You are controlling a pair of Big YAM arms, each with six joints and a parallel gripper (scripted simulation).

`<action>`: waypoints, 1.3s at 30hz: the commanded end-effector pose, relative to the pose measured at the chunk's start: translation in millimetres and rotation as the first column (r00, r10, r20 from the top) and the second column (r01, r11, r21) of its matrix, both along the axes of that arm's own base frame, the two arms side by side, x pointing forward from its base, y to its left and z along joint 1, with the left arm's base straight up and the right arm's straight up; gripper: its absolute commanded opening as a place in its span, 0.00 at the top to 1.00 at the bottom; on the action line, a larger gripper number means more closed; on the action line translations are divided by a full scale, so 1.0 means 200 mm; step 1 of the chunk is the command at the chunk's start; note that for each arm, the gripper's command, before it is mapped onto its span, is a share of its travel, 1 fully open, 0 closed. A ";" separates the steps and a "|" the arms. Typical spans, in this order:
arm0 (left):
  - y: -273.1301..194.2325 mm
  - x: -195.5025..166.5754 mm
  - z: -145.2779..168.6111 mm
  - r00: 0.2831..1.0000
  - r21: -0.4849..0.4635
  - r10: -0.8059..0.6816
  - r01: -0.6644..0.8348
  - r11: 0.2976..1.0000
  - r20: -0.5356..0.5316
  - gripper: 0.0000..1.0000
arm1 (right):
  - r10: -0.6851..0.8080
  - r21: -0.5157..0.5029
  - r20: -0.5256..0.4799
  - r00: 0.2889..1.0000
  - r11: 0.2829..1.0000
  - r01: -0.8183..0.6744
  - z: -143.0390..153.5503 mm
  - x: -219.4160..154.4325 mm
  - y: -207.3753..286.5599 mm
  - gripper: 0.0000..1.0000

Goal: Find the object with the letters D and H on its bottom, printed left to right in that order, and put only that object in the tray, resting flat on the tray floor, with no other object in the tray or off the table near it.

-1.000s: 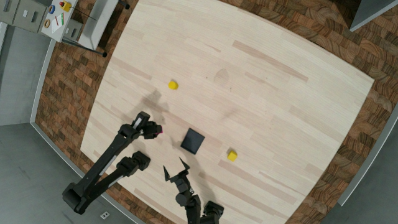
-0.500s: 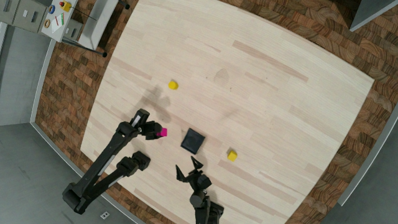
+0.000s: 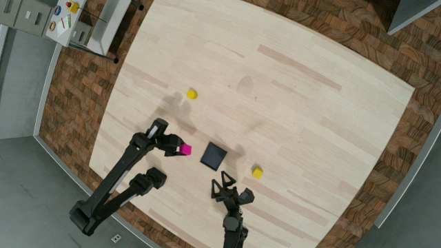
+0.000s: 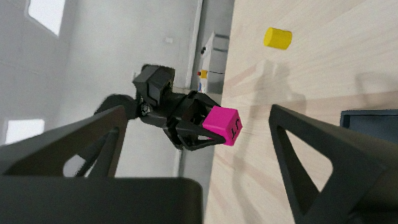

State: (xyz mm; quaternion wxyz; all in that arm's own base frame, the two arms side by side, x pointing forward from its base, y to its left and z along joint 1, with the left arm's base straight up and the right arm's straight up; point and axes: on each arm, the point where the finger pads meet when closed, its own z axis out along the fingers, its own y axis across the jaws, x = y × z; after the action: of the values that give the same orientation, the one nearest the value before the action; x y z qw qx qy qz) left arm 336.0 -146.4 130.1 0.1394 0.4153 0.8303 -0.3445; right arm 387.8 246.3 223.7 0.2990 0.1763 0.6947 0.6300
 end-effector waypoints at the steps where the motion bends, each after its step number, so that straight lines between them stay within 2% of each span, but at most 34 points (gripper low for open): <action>1: -0.17 0.17 0.19 0.999 -0.129 0.010 -0.004 0.992 0.042 0.59 | -0.024 0.167 -0.113 0.993 0.985 0.043 0.21 0.19 -0.08 0.00; 5: -0.27 0.20 0.28 0.999 -0.234 0.014 -0.006 0.972 0.029 0.59 | -0.030 0.153 -0.115 0.993 0.987 0.048 0.19 0.22 -0.10 0.00; 7: -0.27 0.20 0.28 0.999 -0.234 0.014 -0.006 0.972 0.029 0.59 | -0.030 0.153 -0.115 0.993 0.987 0.048 0.19 0.22 -0.10 0.00; 16: -0.42 0.23 0.39 1.000 -0.393 0.013 -0.011 0.920 0.002 0.59 | -0.021 0.152 -0.109 0.994 0.988 0.038 0.20 0.21 -0.08 0.00; 22: -0.48 0.20 0.42 1.000 -0.456 0.010 -0.019 0.890 -0.021 0.59 | -0.021 0.152 -0.109 0.994 0.988 0.038 0.20 0.21 -0.08 0.00; 39: -0.58 0.21 0.53 1.000 -0.561 0.002 -0.013 0.828 -0.020 0.59 | -0.021 0.152 -0.109 0.994 0.988 0.038 0.20 0.21 -0.08 0.00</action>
State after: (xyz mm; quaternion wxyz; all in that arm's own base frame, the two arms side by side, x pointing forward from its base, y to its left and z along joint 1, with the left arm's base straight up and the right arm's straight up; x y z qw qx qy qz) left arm 376.1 -252.2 220.8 0.2316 0.3638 0.7065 -0.5611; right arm 414.4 224.2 238.4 0.2487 0.2547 0.6668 0.6547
